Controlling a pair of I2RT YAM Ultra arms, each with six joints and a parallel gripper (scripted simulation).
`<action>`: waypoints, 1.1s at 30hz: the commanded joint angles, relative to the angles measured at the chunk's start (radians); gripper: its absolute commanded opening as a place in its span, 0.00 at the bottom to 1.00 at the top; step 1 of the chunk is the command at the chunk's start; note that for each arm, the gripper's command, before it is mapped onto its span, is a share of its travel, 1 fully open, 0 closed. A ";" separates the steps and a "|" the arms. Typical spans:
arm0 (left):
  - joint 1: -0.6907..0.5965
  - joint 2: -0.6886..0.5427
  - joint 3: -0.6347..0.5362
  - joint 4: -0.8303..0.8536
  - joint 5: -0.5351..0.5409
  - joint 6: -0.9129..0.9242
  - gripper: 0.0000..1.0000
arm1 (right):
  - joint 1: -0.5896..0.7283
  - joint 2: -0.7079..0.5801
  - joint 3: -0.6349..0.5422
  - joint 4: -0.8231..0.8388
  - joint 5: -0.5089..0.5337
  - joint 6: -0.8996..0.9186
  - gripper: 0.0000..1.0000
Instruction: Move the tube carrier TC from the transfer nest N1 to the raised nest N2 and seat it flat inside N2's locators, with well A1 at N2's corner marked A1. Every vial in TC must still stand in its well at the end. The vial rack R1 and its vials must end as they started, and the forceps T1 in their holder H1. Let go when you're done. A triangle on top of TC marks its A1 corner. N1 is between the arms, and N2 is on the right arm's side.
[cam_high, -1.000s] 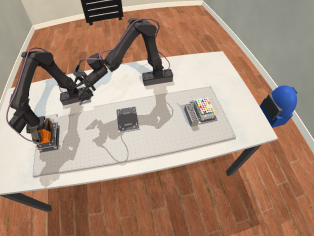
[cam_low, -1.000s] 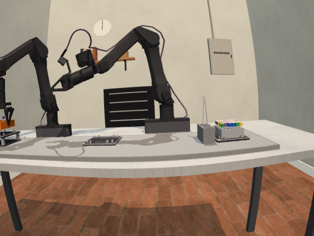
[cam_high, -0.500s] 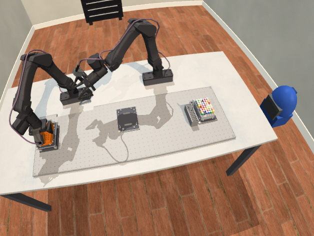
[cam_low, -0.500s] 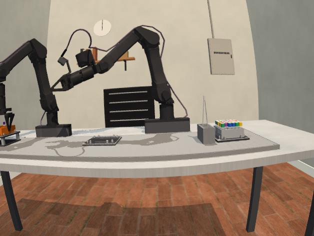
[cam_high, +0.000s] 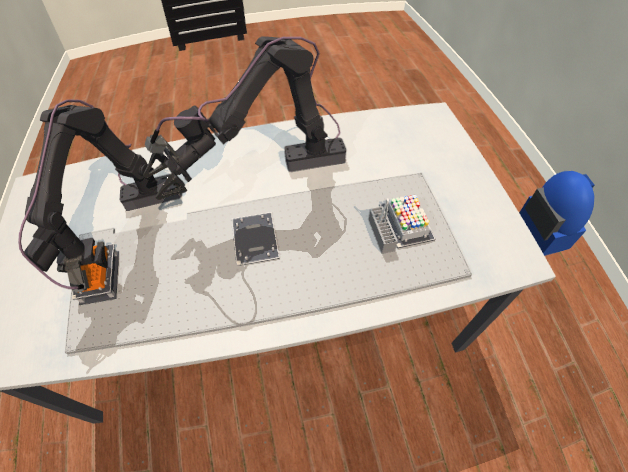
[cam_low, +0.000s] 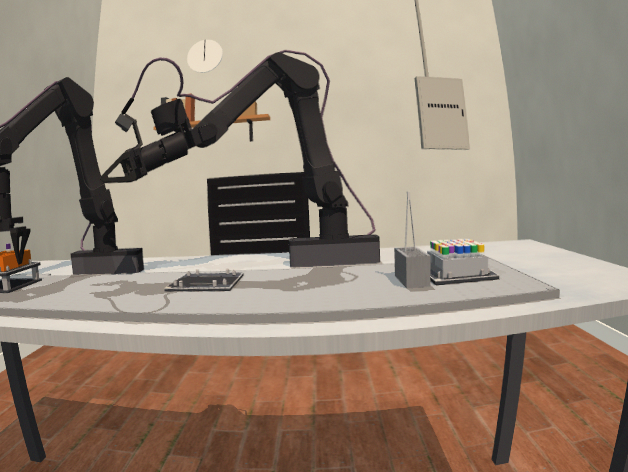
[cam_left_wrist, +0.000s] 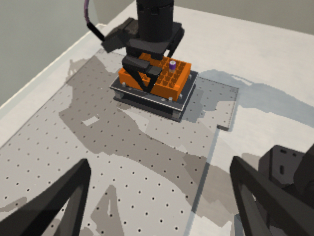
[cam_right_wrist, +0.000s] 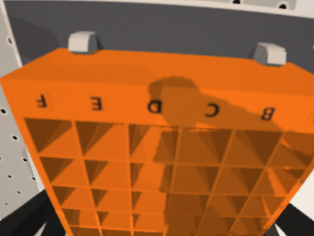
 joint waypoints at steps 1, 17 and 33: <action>0.003 -0.030 0.027 0.012 0.002 0.001 1.00 | 0.010 -0.027 0.001 0.013 -0.017 0.011 1.00; 0.003 -0.030 0.027 0.012 0.002 0.001 1.00 | 0.006 -0.071 0.070 -0.079 -0.017 0.007 1.00; 0.003 -0.030 0.027 0.012 0.002 0.001 1.00 | -0.010 -0.058 0.184 -0.236 -0.016 -0.008 1.00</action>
